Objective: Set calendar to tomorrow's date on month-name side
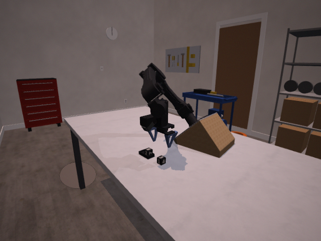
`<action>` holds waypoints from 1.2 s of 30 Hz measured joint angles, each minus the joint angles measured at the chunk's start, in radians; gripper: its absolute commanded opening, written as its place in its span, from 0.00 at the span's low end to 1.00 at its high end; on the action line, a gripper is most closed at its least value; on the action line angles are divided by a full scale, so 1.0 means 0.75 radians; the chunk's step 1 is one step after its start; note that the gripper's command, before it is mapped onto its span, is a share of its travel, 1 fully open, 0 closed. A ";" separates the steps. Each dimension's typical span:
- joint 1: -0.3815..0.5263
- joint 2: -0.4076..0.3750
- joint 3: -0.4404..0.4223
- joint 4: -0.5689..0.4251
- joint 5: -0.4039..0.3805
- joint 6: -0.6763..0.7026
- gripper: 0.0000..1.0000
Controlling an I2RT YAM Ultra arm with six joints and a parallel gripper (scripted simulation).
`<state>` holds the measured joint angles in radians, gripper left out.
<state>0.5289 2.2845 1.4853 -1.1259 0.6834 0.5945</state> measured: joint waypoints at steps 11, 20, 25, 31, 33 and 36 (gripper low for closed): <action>0.000 0.000 0.000 0.000 0.000 -0.006 1.00; 0.000 0.000 -0.008 0.010 0.000 -0.288 1.00; 0.000 0.001 -0.013 0.016 0.001 -0.505 1.00; 0.000 -0.003 -0.023 0.025 0.003 -0.757 1.00; 0.000 -0.004 -0.025 0.028 0.004 -0.848 1.00; 0.000 -0.005 -0.030 0.034 0.005 -0.993 1.00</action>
<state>0.5289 2.2807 1.4628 -1.1007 0.6868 -0.1505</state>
